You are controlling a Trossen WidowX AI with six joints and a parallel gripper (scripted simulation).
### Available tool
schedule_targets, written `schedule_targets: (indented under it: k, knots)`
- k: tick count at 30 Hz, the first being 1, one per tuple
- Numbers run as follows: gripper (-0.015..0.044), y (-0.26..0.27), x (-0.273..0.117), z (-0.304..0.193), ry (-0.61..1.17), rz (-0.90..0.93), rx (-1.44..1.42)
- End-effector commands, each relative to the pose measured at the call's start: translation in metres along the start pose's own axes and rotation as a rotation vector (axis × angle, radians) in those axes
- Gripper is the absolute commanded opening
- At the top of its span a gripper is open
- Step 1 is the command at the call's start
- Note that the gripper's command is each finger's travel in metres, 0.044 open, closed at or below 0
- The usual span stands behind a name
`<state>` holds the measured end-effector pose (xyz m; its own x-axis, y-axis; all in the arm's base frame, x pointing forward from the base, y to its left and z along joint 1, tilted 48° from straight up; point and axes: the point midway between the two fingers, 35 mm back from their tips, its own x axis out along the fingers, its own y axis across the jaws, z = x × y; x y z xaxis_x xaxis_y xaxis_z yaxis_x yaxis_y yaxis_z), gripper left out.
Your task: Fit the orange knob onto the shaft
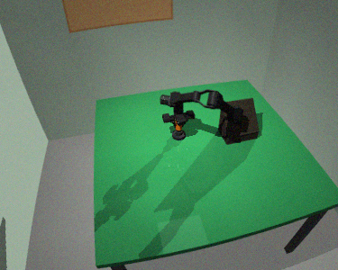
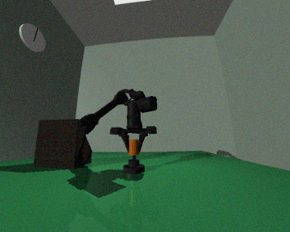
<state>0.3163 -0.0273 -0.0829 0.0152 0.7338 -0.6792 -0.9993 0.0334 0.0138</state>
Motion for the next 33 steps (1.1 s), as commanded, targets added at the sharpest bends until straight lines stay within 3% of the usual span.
schedule_targets:
  k: [1,25,33]
  knots:
    - [0.0000,0.0008,0.0012,-0.0002,0.000,0.001,-0.096]
    - [0.0000,-0.0001,-0.0009,0.0002,0.001,0.001,-0.096]
    - [0.0000,0.0007,0.0011,-0.0002,0.000,0.001,-0.305]
